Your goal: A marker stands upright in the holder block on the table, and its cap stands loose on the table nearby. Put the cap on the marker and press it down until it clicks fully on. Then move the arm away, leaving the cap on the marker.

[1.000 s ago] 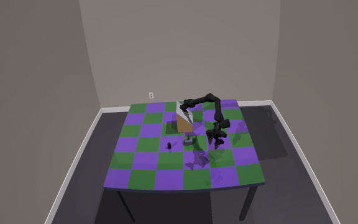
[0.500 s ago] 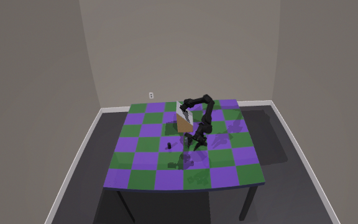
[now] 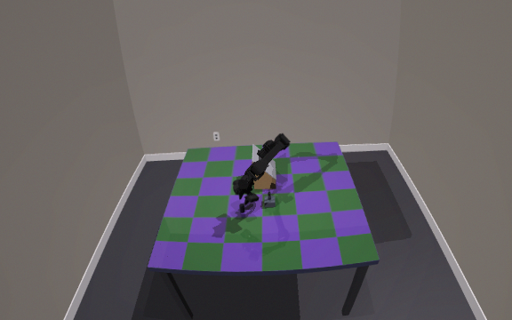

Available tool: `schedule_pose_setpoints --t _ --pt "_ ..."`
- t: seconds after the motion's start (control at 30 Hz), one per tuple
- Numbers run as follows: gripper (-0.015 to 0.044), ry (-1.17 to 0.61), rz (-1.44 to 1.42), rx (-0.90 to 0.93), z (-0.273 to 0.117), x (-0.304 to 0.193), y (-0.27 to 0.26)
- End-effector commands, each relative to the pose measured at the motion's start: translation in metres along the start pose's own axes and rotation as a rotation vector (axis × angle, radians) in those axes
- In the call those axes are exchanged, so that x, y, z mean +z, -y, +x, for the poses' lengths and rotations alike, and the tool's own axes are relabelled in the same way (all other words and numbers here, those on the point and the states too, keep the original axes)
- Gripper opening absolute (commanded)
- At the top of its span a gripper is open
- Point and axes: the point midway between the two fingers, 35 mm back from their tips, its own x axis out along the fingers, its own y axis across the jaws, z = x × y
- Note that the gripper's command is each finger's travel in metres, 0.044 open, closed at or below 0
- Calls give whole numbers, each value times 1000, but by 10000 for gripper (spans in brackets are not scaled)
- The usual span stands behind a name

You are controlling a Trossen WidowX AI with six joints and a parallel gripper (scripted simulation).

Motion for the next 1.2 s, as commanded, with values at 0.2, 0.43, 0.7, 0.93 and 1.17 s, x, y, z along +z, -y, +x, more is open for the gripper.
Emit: schedule_pose_setpoints --t 0.2,0.43,0.7,0.93,1.17 --pt "249 -295 524 32 12 -18 64" --pt "249 -295 524 32 23 -21 62" --pt "249 -296 524 33 48 -28 59" --pt "249 -297 524 33 60 -31 57" --pt "249 -297 524 33 69 -33 56"
